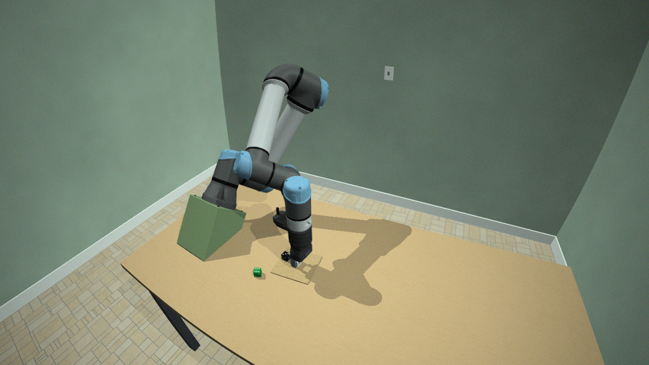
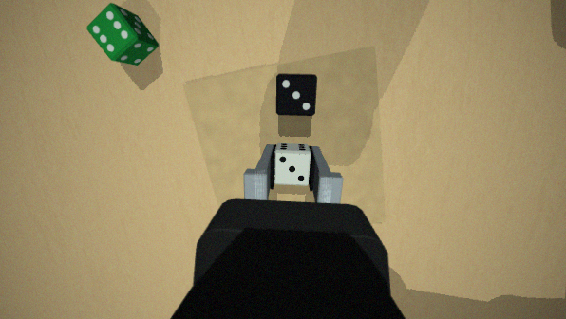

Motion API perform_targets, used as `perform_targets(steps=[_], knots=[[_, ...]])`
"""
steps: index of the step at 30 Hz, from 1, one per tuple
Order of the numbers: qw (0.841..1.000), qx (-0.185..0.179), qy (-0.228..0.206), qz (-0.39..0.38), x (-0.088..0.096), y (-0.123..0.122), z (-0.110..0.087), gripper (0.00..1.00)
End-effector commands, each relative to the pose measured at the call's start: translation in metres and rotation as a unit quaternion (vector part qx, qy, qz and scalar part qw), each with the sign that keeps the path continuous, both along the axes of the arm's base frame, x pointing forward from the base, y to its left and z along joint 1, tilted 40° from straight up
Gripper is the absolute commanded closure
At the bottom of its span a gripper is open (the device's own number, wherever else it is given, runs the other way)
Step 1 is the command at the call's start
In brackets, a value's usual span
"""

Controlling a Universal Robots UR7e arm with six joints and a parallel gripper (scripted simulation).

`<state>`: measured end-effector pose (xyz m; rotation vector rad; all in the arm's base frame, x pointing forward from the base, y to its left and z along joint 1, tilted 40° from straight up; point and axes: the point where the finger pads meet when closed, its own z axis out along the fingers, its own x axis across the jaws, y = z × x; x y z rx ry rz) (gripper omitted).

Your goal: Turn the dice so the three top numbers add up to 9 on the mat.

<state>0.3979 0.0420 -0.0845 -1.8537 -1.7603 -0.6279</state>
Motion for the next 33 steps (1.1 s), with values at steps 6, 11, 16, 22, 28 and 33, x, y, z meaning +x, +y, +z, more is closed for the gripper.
perform_targets(steps=[6, 11, 16, 22, 28, 33], knots=[[1.000, 0.000, -0.001, 0.000, 0.0004, -0.0004, 0.0002, 0.51], [1.000, 0.000, -0.001, 0.000, 0.0004, -0.0004, 0.0002, 0.51], [1.000, 0.000, -0.001, 0.000, 0.0004, -0.0004, 0.0002, 0.51], [1.000, 0.000, -0.001, 0.000, 0.0004, -0.0004, 0.0002, 0.45], [1.000, 0.000, -0.001, 0.000, 0.0004, -0.0004, 0.0002, 0.33], [1.000, 0.000, -0.001, 0.000, 0.0004, -0.0004, 0.0002, 0.27]])
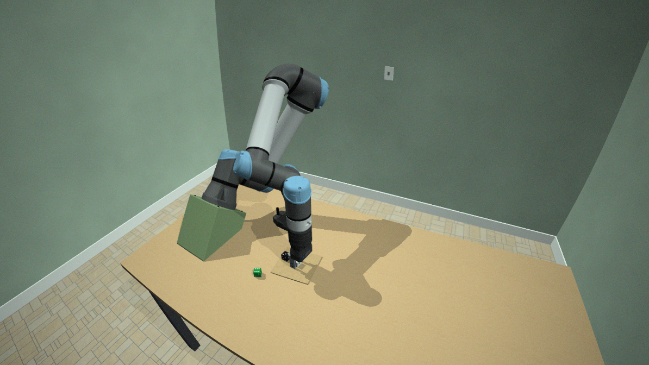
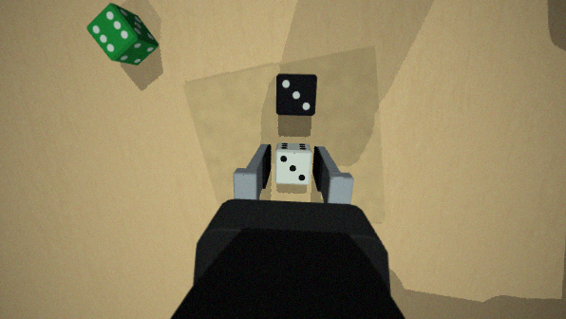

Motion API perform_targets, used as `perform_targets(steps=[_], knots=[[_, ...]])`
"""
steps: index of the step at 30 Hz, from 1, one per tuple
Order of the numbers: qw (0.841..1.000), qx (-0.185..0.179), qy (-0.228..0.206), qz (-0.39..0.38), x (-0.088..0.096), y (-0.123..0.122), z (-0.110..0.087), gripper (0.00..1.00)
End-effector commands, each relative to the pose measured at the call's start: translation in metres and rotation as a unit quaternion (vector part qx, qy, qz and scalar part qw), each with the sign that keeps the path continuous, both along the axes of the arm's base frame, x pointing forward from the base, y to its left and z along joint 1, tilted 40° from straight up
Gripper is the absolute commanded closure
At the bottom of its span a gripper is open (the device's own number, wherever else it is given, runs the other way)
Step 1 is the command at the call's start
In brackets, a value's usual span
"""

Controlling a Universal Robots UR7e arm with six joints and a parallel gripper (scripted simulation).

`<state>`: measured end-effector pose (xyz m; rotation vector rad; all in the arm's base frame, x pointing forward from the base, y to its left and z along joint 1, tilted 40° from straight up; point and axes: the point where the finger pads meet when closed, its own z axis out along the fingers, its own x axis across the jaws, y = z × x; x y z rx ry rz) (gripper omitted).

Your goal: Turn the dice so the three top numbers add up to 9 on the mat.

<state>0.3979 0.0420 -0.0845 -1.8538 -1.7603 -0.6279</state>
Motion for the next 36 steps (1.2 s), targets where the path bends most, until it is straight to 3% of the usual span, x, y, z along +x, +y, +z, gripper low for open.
perform_targets(steps=[1, 3, 19, 33, 36], knots=[[1.000, 0.000, -0.001, 0.000, 0.000, 0.000, 0.000, 0.27], [1.000, 0.000, -0.001, 0.000, 0.000, 0.000, 0.000, 0.21], [1.000, 0.000, -0.001, 0.000, 0.000, -0.004, 0.004, 0.21], [1.000, 0.000, -0.001, 0.000, 0.001, -0.046, 0.054, 0.21], [1.000, 0.000, -0.001, 0.000, 0.001, -0.048, 0.057, 0.21]])
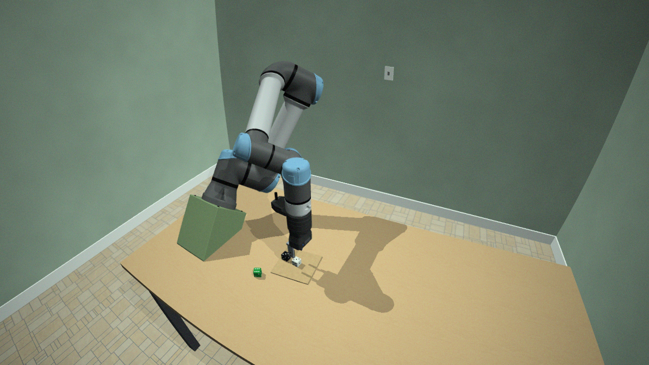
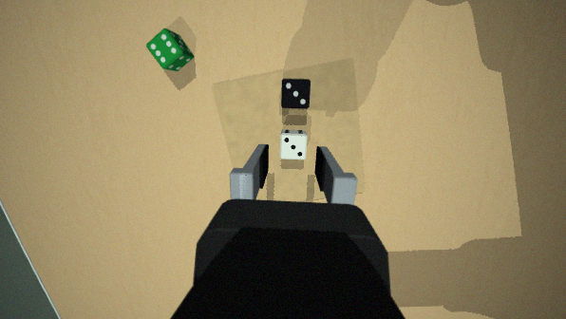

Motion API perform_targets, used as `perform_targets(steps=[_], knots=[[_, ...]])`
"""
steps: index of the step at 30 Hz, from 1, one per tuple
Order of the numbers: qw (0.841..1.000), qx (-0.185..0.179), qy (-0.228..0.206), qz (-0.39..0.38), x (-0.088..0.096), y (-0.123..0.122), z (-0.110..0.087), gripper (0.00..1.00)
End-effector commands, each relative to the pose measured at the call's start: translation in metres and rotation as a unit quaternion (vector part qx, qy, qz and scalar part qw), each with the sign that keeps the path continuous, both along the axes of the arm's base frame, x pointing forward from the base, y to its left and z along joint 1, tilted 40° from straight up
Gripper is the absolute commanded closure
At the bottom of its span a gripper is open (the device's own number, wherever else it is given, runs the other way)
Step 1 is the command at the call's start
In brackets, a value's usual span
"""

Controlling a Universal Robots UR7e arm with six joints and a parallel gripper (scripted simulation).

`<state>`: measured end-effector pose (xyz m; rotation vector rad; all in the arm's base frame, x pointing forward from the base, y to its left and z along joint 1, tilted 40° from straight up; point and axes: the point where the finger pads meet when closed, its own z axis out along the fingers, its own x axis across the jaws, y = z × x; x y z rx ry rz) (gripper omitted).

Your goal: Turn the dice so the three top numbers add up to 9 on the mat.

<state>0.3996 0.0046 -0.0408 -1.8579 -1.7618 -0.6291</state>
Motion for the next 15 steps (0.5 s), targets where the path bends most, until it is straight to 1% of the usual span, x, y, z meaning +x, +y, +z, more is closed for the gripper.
perform_targets(steps=[1, 5, 9, 10, 15], knots=[[1.000, 0.001, 0.001, 0.001, -0.0005, -0.0135, 0.0167, 0.21], [1.000, 0.001, 0.001, 0.001, -0.0004, -0.0197, 0.0241, 0.21], [1.000, 0.001, 0.001, 0.001, -0.0004, -0.0208, 0.0255, 0.21], [1.000, 0.001, 0.001, 0.001, -0.0004, -0.0208, 0.0255, 0.00], [1.000, 0.001, 0.001, 0.001, -0.0004, -0.0208, 0.0255, 0.00]])
